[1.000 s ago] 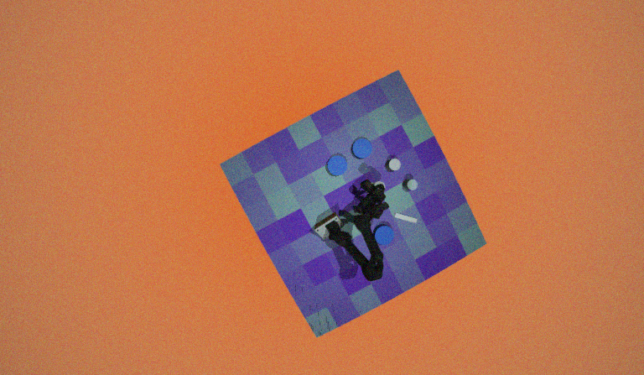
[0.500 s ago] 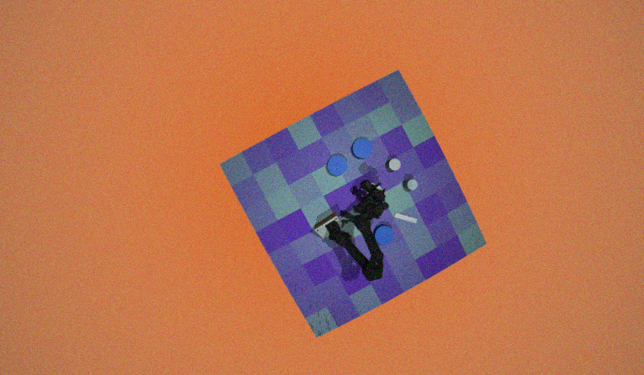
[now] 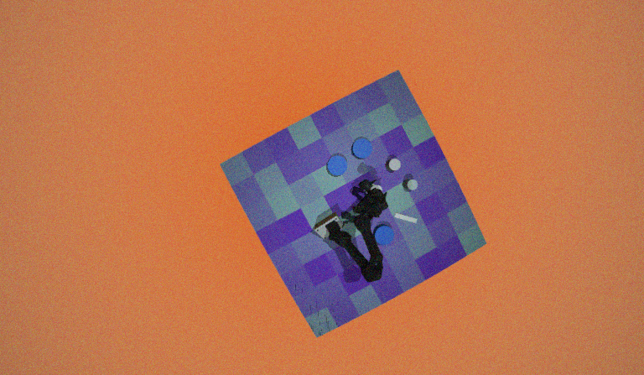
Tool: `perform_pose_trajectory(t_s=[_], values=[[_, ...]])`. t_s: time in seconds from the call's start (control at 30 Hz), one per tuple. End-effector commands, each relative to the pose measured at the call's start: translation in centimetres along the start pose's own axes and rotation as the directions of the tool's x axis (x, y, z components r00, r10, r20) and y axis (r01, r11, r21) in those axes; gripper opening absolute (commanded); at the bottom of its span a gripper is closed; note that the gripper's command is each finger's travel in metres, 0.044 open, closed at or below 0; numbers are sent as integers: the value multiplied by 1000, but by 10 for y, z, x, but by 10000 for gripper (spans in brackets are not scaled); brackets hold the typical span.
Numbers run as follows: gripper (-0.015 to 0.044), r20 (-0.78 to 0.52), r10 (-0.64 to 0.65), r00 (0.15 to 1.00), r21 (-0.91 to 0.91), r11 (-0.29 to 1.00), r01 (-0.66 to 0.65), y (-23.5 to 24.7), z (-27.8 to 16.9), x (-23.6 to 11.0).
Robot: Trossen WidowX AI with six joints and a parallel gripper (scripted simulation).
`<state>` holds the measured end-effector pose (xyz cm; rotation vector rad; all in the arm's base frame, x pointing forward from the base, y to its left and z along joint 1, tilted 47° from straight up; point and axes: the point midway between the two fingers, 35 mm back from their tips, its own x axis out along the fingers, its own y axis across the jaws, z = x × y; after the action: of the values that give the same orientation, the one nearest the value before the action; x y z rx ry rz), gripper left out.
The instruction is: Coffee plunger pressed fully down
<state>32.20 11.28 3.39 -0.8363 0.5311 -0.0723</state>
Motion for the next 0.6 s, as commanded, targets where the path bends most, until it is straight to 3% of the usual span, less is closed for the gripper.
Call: perform_pose_trajectory(t_s=[0.0, 0.17, 0.57], values=[[440, 14, -4, 1000, 22, 1000, 4, -2, 25, -20], [440, 12, -15, 1000, 14, 1000, 15, -10, 50, -60], [440, 12, -16, 1000, 14, 1000, 15, -10, 50, -61]])
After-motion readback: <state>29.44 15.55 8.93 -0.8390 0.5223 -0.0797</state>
